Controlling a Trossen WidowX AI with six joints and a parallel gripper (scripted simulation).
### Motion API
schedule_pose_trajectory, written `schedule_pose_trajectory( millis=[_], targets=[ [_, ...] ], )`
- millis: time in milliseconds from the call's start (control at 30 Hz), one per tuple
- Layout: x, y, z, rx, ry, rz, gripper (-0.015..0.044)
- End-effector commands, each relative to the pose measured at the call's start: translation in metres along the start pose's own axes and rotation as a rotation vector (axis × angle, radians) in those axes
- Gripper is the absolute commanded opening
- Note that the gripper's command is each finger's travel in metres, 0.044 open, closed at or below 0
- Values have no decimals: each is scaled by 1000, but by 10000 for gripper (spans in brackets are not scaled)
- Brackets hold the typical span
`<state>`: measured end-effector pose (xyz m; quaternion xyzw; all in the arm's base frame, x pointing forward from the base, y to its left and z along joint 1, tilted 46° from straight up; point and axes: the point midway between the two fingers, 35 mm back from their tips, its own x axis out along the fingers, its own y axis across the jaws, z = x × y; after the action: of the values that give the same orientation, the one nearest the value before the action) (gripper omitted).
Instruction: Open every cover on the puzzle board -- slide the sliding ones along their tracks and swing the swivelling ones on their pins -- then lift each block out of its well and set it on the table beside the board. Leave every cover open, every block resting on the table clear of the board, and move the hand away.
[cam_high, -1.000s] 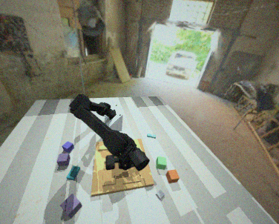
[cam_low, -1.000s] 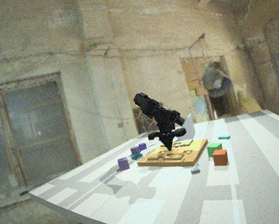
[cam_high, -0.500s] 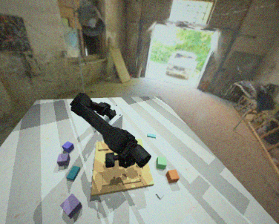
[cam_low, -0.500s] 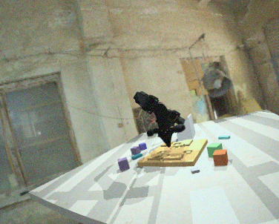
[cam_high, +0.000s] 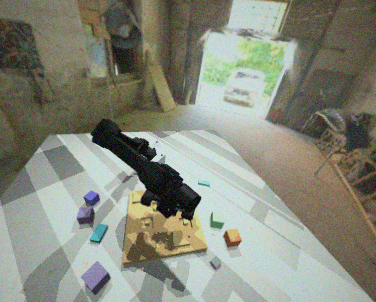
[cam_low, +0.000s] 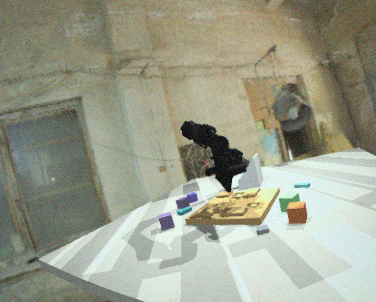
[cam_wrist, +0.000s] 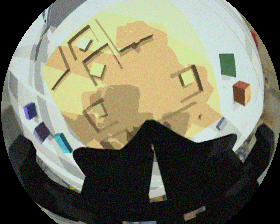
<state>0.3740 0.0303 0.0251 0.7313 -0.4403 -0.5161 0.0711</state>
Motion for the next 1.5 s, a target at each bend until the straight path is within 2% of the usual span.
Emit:
schedule_pose_trajectory(
  millis=[0,233,967,1467],
  targets=[
    [-5,22,28,542,-11,2,0],
    [-8,47,58,1102,-13,7,0],
    [-4,95,112,2126,-4,20,0],
    [-4,99,114,2148,-3,21,0]
  ],
)
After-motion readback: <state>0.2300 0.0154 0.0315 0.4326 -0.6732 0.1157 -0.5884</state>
